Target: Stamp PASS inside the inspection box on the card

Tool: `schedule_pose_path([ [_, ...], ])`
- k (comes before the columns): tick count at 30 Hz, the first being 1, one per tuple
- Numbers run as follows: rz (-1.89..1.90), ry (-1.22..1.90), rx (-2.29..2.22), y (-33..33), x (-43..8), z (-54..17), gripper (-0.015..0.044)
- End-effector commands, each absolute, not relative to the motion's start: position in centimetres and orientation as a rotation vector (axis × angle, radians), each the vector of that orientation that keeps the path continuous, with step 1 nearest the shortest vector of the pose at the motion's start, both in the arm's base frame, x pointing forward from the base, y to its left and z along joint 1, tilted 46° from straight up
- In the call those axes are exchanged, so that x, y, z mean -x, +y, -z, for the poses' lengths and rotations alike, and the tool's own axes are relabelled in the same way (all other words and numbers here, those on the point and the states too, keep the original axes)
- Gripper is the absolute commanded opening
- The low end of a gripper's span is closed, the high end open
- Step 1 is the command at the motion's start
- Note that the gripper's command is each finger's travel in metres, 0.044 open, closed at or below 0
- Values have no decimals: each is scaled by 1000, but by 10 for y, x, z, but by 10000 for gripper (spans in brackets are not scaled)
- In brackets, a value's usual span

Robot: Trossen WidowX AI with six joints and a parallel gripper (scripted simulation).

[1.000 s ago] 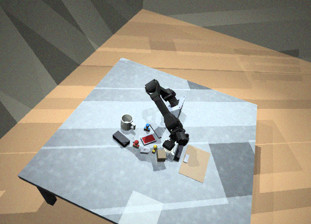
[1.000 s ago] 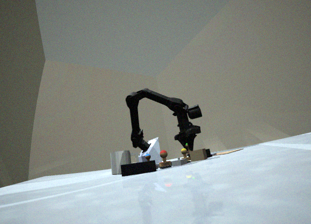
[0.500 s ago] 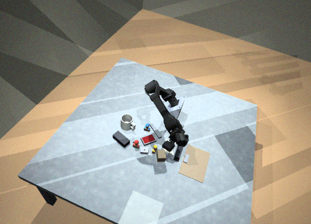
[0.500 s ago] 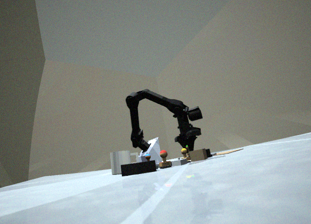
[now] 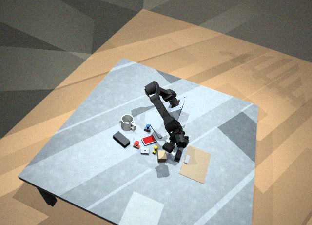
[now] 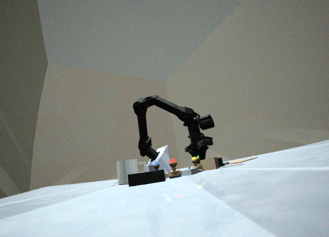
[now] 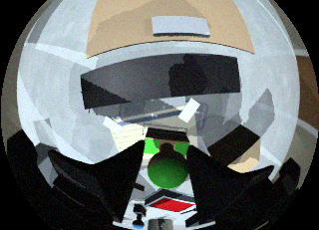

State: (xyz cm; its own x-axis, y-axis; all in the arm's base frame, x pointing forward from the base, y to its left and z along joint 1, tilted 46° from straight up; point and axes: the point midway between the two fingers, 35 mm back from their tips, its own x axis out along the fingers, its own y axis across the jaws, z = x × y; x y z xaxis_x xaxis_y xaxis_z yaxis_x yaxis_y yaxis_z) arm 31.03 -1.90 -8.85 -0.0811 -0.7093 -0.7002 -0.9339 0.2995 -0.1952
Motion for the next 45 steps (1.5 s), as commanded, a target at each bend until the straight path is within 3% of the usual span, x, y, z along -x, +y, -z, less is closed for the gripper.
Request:
schedule_pose_path([
  [1,-402,1853,1479,-21,-309,90,0],
  [45,-401,1852,1479,-25,-308,93,0],
])
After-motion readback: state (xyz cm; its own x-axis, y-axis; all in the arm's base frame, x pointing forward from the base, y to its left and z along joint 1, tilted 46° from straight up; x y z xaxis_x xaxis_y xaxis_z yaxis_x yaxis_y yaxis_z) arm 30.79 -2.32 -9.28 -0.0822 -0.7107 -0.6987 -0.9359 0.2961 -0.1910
